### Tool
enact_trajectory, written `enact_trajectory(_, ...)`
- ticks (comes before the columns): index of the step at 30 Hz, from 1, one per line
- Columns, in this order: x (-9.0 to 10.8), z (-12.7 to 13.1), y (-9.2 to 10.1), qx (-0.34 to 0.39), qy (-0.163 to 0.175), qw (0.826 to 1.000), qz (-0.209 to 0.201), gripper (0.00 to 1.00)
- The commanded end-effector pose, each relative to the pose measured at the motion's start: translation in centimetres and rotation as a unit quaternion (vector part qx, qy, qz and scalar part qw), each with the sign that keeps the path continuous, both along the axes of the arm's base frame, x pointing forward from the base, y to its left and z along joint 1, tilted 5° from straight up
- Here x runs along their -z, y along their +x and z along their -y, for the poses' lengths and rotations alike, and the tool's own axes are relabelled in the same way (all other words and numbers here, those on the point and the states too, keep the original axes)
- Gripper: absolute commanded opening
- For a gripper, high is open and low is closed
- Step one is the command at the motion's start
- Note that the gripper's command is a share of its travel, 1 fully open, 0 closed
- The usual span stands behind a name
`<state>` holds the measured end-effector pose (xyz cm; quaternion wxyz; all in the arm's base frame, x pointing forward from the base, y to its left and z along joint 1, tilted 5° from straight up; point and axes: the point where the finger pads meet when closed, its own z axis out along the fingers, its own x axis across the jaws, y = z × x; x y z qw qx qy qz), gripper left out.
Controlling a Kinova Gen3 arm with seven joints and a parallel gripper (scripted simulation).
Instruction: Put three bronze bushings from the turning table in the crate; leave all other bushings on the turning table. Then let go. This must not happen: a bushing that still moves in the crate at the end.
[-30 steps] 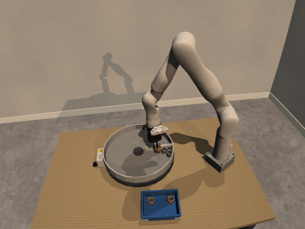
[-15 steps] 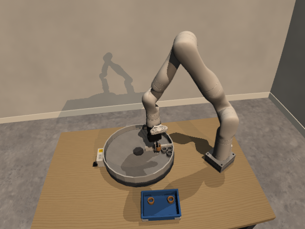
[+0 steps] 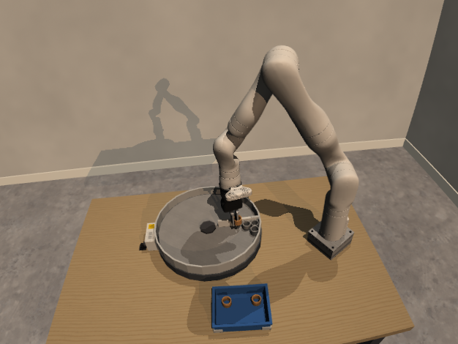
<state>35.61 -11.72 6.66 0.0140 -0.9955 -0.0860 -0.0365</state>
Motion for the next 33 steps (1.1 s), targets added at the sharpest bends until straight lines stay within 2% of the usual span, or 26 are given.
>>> enact_trajectory(1, -0.2, 0.0, 0.0, 0.000, 0.000, 1.000, 0.001, 0.00)
enact_trajectory(5, -0.8, 0.0, 0.0, 0.000, 0.000, 1.000, 0.001, 0.00)
enact_trajectory(17, -0.8, 0.0, 0.0, 0.000, 0.000, 1.000, 0.001, 0.00)
enact_trajectory(22, -3.0, 0.1, -0.2, 0.000, 0.000, 1.000, 0.001, 0.00)
enact_trajectory(33, -3.0, 0.1, -0.2, 0.000, 0.000, 1.000, 0.001, 0.00)
